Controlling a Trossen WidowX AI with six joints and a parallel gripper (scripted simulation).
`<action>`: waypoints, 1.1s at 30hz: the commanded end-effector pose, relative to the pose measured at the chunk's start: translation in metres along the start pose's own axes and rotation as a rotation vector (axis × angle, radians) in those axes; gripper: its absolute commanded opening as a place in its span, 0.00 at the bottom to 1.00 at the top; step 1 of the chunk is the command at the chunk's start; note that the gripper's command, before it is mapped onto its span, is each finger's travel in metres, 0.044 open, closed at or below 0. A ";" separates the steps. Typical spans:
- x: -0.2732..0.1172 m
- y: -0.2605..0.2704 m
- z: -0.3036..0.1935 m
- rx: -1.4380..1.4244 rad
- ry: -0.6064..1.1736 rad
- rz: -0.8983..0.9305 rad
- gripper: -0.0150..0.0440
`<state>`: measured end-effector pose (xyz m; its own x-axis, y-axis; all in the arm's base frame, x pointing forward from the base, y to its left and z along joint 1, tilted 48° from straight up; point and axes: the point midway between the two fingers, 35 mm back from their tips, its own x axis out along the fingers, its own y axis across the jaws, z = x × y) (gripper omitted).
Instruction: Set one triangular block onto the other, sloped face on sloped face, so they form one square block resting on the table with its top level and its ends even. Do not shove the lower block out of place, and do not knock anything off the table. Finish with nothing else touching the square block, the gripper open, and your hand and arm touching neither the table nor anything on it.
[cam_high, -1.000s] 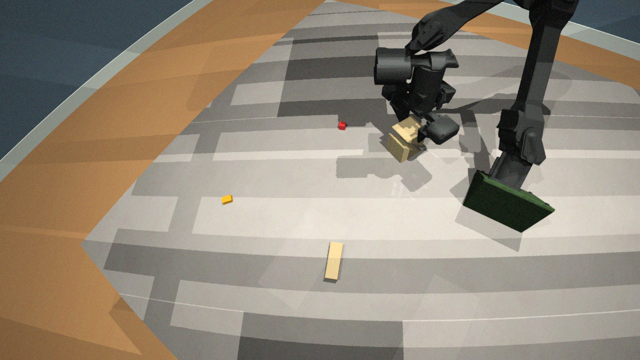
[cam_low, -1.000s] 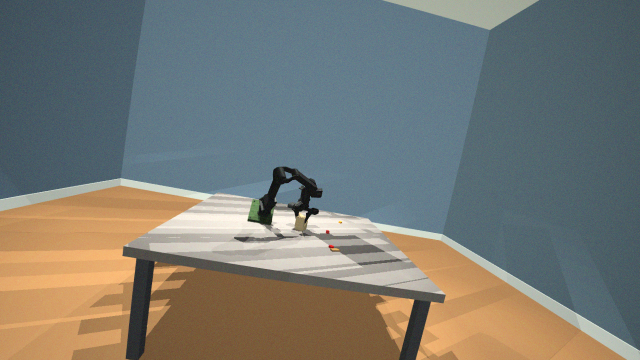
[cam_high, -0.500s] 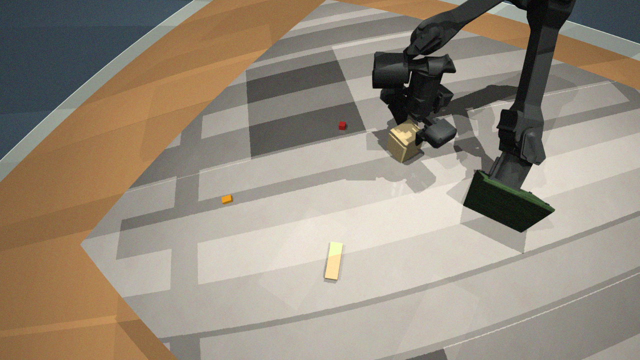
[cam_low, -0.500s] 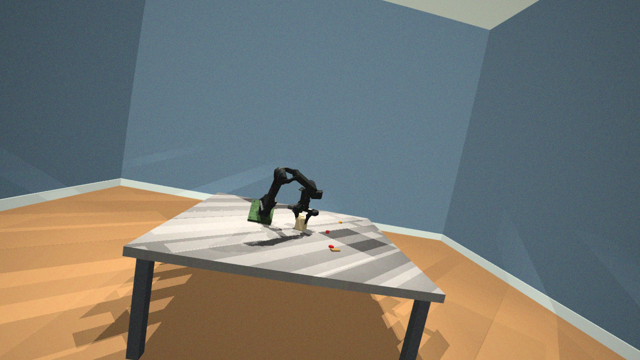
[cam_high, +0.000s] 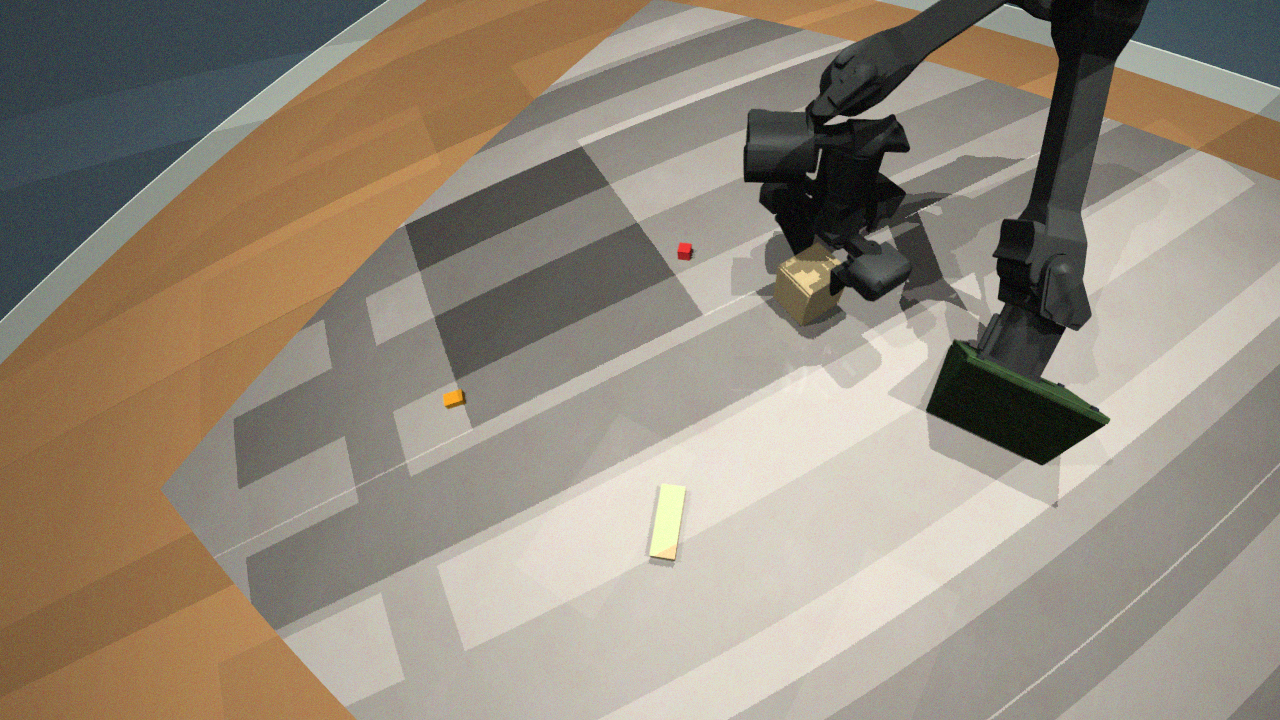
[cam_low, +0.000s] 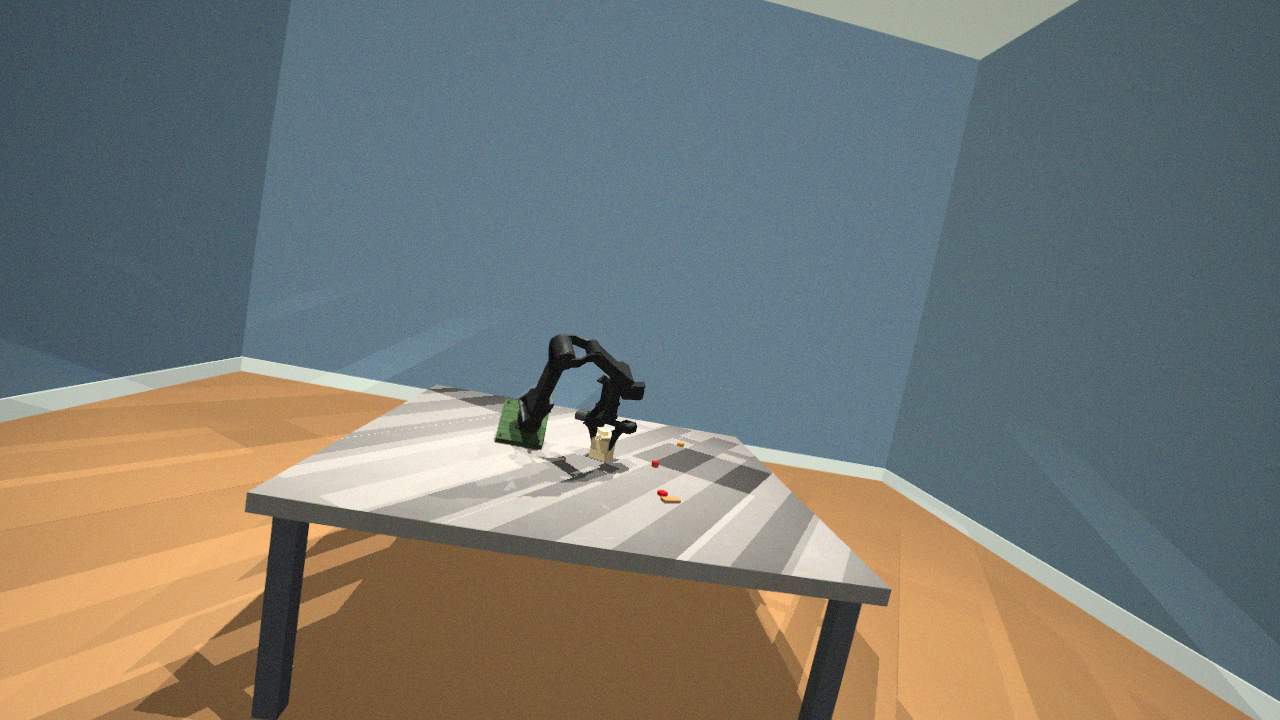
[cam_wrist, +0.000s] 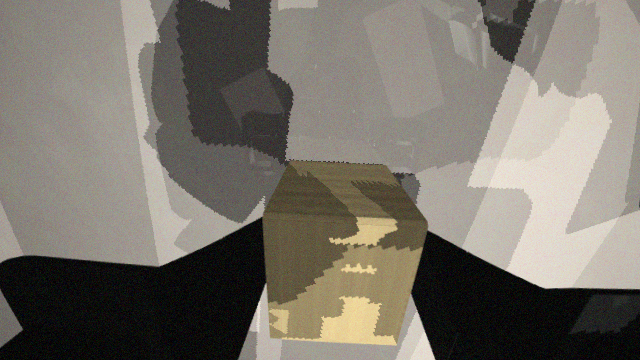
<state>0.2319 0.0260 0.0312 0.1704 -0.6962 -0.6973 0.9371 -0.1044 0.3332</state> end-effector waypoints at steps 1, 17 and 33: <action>0.000 0.000 0.000 -0.005 -0.001 0.003 0.25; 0.002 0.000 -0.001 -0.007 -0.001 0.002 0.25; 0.002 0.000 0.000 -0.003 -0.001 0.000 0.48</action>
<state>0.2323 0.0251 0.0296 0.1696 -0.6967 -0.6970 0.9380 -0.1028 0.3310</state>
